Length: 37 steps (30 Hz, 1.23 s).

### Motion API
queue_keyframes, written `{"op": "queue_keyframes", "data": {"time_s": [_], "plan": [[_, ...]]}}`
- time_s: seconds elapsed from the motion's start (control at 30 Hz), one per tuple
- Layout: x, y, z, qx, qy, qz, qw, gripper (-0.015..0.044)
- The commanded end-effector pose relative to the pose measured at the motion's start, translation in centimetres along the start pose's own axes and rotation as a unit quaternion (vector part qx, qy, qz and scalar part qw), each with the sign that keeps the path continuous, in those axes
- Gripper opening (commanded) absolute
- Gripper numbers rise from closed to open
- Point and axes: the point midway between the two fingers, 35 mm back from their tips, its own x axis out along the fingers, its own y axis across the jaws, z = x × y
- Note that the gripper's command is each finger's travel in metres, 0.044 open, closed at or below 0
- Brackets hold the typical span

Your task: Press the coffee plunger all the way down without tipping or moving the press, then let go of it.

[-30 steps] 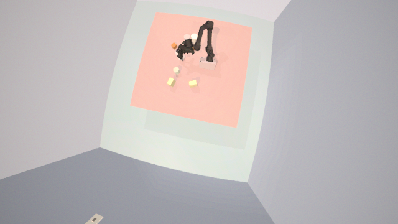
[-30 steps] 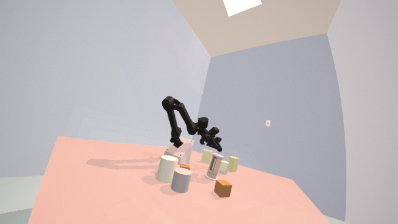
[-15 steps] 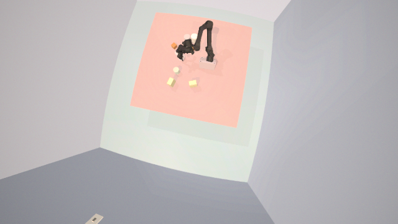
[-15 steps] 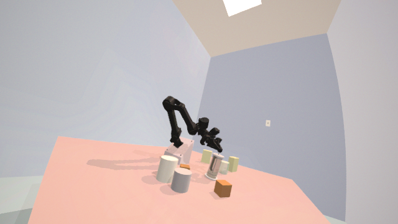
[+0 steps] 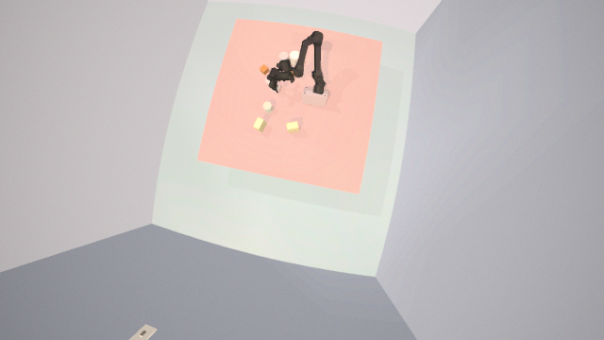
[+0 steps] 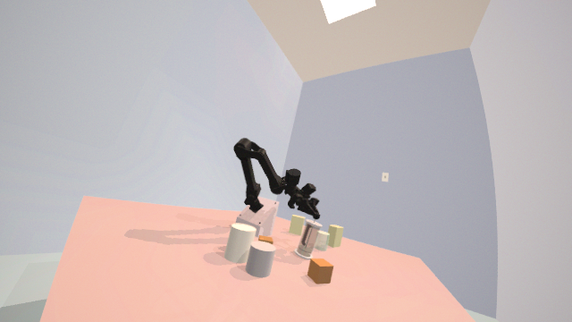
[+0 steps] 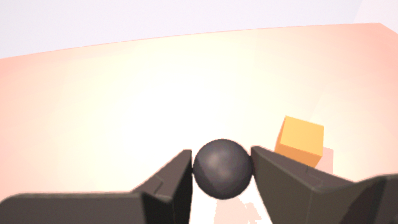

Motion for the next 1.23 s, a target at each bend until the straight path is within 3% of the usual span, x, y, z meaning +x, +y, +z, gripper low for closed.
{"op": "queue_keyframes", "data": {"time_s": [0.0, 0.4, 0.63, 0.87, 1.2], "plan": [[0.0, 0.0, 0.0, 0.0, 0.0, 0.0, 1.0, 0.0116], [0.0, 0.0, 0.0, 0.0, 0.0, 0.0, 1.0, 0.0431], [-1.0, 0.2, 1.3, 0.0, 0.005, 0.003, 1.0, 0.044], [-5.8, -0.6, 5.6, -0.004, 0.008, -0.001, 1.0, 0.044], [-5.9, -0.6, 5.6, -0.004, 0.008, -0.001, 1.0, 0.044]]}}
